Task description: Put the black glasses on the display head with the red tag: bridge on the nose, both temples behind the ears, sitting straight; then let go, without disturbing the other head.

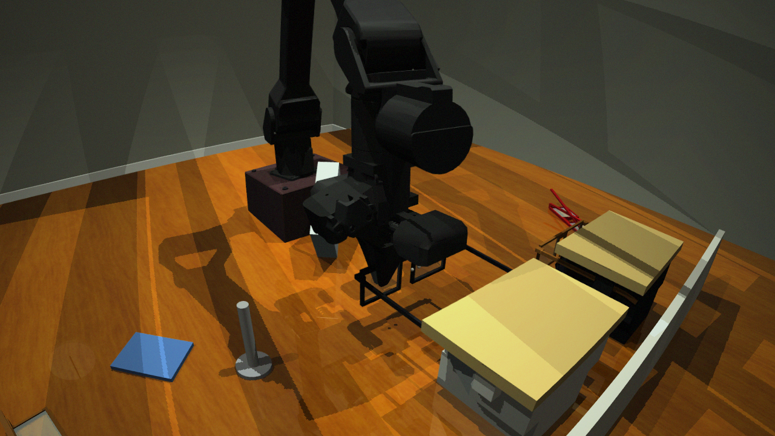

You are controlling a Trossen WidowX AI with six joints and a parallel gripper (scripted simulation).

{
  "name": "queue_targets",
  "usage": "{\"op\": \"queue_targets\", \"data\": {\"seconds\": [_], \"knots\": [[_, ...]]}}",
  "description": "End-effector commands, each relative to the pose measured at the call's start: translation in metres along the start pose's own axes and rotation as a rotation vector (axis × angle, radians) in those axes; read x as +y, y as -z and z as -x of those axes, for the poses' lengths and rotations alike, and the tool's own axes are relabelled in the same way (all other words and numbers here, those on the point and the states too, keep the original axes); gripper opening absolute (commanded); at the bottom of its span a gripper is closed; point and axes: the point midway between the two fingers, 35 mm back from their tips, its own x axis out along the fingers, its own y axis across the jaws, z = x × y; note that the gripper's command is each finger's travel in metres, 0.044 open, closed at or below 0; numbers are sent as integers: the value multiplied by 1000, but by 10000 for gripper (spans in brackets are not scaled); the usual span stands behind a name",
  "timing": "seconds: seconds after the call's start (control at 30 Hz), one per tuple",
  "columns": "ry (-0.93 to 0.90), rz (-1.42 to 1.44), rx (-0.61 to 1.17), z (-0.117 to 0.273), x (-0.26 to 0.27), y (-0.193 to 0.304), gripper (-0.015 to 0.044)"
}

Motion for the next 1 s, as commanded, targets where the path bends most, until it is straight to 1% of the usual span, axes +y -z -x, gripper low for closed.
{"op": "queue_targets", "data": {"seconds": [0.0,0.97], "knots": [[-3,-6,2,1,8,0,0],[-6,-6,2,0,51,0,0]]}}
